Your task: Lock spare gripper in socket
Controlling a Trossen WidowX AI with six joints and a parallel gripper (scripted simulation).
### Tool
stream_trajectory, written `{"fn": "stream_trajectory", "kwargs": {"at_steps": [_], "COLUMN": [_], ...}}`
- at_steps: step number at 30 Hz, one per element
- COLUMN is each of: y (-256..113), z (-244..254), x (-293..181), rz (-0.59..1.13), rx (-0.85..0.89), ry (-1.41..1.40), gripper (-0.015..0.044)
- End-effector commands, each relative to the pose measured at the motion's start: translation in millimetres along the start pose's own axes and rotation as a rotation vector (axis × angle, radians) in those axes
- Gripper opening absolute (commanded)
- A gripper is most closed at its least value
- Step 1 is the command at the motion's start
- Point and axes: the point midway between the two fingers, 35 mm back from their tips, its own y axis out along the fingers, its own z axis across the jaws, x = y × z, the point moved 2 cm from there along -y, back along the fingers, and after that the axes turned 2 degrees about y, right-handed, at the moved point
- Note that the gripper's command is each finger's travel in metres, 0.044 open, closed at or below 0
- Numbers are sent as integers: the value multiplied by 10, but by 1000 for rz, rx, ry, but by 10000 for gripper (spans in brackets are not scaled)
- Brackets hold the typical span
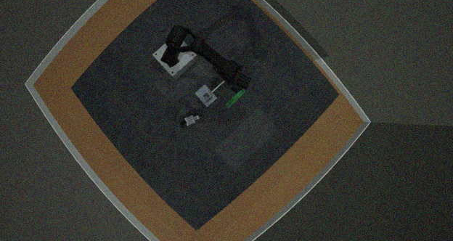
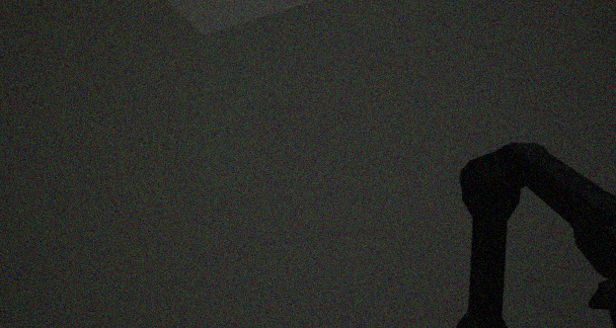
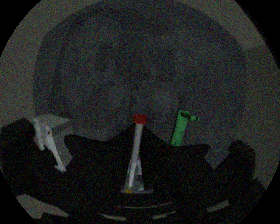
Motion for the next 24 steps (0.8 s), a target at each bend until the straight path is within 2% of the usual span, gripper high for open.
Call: {"fn": "stream_trajectory", "kwargs": {"at_steps": [1, 24], "y": [-22, -73], "z": [-14, -2], "x": [48, 128], "rz": [-6, 0], "rx": [-2, 8], "ry": [3, 3], "gripper": [0, 0]}}
